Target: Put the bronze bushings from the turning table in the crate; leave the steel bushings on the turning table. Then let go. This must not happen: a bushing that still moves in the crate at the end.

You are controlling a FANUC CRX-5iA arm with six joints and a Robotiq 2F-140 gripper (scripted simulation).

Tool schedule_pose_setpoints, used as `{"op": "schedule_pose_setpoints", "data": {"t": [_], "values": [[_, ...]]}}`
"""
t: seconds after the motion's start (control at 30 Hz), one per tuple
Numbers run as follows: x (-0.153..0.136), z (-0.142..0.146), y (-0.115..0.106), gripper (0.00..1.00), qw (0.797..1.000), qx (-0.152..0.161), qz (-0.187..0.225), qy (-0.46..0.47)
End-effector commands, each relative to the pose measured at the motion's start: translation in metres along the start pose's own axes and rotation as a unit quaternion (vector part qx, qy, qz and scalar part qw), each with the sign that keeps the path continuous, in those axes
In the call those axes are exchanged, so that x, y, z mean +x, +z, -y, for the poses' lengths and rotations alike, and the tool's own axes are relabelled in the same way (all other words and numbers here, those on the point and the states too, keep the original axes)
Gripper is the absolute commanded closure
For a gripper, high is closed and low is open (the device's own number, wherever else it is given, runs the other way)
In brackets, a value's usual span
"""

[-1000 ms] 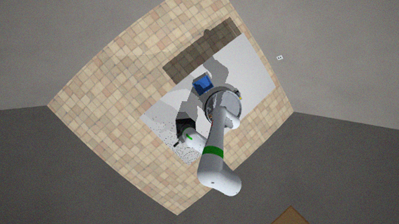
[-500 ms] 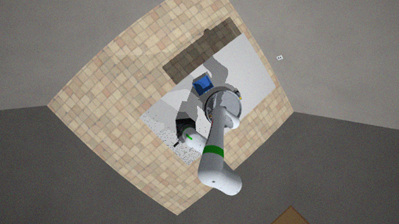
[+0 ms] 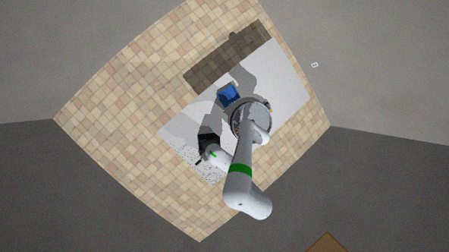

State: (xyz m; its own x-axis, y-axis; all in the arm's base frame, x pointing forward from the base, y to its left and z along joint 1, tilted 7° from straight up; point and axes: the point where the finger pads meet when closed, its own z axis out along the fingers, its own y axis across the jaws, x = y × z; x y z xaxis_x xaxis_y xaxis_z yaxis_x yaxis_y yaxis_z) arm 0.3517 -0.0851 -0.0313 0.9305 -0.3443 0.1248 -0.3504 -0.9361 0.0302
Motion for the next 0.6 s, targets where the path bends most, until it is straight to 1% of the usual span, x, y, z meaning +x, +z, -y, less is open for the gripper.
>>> {"op": "schedule_pose_setpoints", "data": {"t": [0.0,0.57], "values": [[0.0002,0.0,-0.0001,0.9,1.0,0.0,0.0,0.0],[0.0002,0.0,0.002,0.9,1.0,0.0,0.0,0.0]]}}
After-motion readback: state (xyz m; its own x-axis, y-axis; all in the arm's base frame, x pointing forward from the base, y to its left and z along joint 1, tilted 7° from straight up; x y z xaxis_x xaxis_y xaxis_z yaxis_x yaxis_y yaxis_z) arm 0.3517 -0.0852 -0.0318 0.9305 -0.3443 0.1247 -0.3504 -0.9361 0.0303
